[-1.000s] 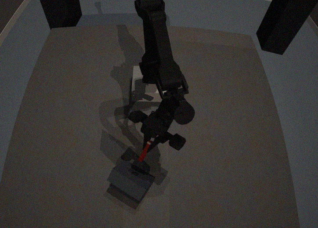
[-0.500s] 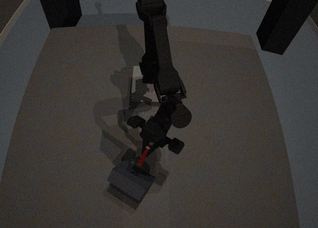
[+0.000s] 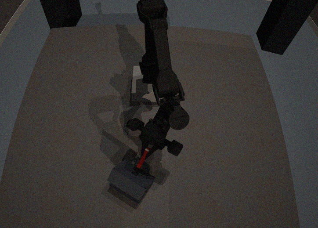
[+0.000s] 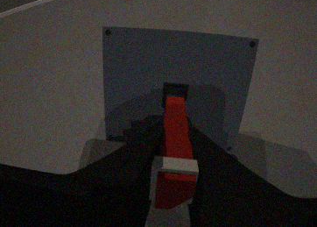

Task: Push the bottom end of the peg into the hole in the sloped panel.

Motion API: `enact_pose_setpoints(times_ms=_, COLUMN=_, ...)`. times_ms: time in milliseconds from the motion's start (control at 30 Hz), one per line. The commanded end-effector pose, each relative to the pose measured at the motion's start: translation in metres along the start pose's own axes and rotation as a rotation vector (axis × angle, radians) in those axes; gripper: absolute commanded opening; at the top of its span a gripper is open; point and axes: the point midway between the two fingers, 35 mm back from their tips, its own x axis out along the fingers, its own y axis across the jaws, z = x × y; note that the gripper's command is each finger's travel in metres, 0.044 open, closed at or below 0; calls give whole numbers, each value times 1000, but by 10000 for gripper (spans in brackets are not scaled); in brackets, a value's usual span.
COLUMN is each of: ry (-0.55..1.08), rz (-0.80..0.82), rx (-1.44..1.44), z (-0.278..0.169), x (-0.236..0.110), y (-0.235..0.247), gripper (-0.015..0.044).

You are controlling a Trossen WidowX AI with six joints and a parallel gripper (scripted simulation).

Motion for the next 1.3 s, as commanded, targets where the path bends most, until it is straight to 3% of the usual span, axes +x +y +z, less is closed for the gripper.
enact_pose_setpoints(times_ms=0, ry=3, rz=1, rx=-11, z=-2, x=2, y=-1, gripper=0)
enact_pose_setpoints(times_ms=533, ry=1, rz=1, rx=-11, z=-2, x=23, y=-1, gripper=0)
enact_pose_setpoints(times_ms=1267, ry=4, rz=-3, rx=-8, z=-2, x=21, y=-1, gripper=0)
